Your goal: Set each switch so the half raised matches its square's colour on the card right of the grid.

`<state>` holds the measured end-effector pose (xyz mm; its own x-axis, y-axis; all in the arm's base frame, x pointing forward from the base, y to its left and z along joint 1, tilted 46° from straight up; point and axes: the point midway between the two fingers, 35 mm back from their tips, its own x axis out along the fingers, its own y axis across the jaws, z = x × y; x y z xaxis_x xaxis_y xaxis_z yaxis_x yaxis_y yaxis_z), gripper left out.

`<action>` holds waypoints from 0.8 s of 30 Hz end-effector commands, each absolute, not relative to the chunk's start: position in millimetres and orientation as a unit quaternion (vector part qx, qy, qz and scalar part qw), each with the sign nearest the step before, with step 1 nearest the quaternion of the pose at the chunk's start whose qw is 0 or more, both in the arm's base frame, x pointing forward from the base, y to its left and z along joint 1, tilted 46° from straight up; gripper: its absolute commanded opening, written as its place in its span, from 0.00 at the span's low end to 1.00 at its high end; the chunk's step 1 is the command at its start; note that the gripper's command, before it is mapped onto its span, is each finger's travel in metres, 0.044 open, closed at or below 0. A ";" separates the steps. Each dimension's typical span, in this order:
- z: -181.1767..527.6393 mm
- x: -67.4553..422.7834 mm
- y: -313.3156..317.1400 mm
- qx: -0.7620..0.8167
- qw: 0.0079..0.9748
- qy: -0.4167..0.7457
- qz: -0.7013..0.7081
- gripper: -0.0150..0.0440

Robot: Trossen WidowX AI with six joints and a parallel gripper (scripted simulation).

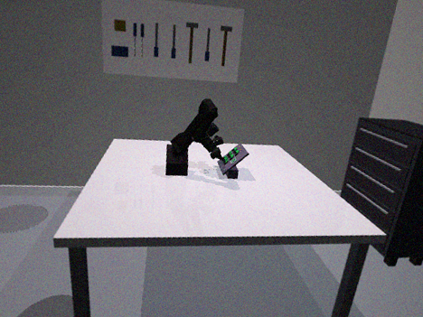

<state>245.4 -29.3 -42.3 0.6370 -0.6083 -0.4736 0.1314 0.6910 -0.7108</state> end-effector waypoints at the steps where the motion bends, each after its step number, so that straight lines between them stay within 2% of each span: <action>1: -43.0 246.3 -29.1 -0.327 0.844 0.366 -0.217 0.25; 17: -43.4 246.6 -29.7 -0.325 0.844 0.366 -0.219 0.25; 24: -33.4 227.0 -0.9 -0.315 0.841 0.384 -0.215 0.25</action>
